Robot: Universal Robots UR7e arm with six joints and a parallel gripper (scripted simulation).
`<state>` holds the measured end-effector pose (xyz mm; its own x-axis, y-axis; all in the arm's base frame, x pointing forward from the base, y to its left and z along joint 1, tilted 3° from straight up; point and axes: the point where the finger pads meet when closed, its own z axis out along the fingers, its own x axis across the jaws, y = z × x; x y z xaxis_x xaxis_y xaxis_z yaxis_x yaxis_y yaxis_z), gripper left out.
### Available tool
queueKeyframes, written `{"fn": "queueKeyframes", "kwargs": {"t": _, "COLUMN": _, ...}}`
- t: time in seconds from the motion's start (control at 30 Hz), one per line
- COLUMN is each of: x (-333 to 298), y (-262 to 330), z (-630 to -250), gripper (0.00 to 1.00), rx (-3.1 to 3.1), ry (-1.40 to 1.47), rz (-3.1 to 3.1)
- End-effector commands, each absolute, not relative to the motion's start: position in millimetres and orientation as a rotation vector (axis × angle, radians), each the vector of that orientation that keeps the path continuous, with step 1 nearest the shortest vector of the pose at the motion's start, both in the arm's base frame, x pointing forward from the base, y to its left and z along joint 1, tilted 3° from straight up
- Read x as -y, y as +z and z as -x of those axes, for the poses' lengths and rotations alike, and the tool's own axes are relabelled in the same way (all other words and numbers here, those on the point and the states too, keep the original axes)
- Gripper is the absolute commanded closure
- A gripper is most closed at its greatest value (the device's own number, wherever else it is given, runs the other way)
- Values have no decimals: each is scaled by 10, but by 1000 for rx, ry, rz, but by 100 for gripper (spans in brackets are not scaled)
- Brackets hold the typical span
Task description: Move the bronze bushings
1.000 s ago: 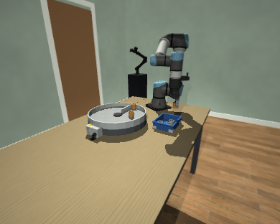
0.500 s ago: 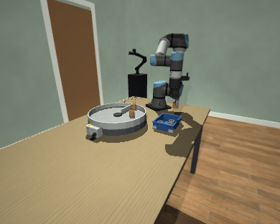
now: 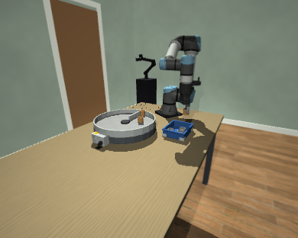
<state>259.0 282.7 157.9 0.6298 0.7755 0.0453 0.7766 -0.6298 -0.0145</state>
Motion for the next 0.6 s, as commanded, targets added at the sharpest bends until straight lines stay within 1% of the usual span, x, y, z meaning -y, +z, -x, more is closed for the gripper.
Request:
{"fn": "queueKeyframes", "kwargs": {"t": 0.0, "x": -2781, "y": 1582, "z": -2609, "gripper": 100, "rx": 1337, "ry": -56, "rz": 2806}}
{"fn": "queueKeyframes", "kwargs": {"t": 0.57, "x": -2483, "y": 1570, "z": -2704, "gripper": 100, "rx": 1337, "ry": -56, "rz": 2806}}
